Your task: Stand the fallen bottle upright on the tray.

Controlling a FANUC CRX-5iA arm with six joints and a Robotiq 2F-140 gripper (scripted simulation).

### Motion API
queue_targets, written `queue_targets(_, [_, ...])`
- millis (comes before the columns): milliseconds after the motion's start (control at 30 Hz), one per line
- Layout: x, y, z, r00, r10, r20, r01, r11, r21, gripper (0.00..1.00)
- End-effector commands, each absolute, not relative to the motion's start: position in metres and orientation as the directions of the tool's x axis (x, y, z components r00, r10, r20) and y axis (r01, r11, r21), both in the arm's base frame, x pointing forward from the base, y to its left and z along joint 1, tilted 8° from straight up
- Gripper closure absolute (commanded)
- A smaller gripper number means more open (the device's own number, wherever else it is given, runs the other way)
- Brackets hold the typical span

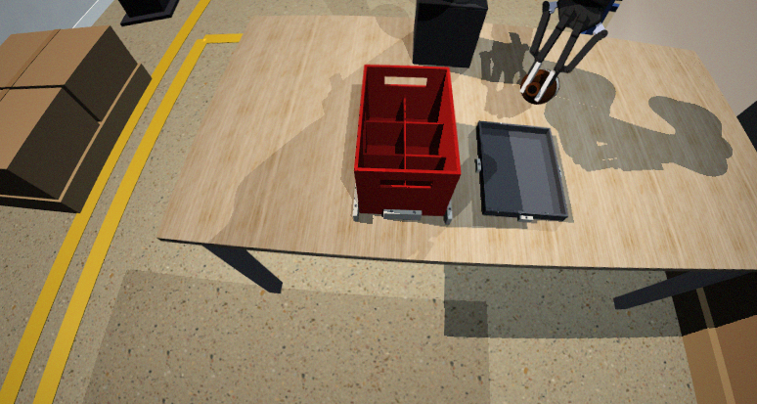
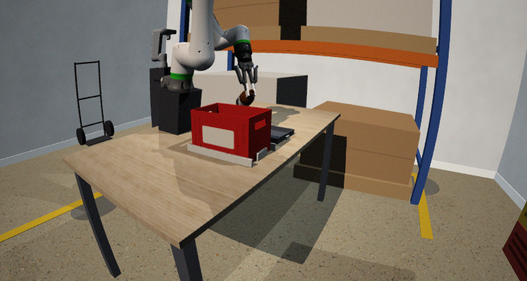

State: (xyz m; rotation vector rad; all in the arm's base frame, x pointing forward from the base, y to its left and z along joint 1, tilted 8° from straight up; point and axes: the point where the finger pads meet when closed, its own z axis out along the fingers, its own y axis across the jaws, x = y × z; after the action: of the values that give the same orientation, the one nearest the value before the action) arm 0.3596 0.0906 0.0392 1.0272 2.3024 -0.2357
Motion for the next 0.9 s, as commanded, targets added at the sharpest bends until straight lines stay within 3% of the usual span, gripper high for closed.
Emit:
queue_targets(0, [0.3597, 0.0907, 0.0393, -0.52, 0.618, -0.589, 0.725, 0.685, 0.079, 1.0])
queue_targets(867, [0.3583, 0.0906, 0.0377, -0.489, 0.59, -0.642, 0.728, 0.682, 0.072, 1.0])
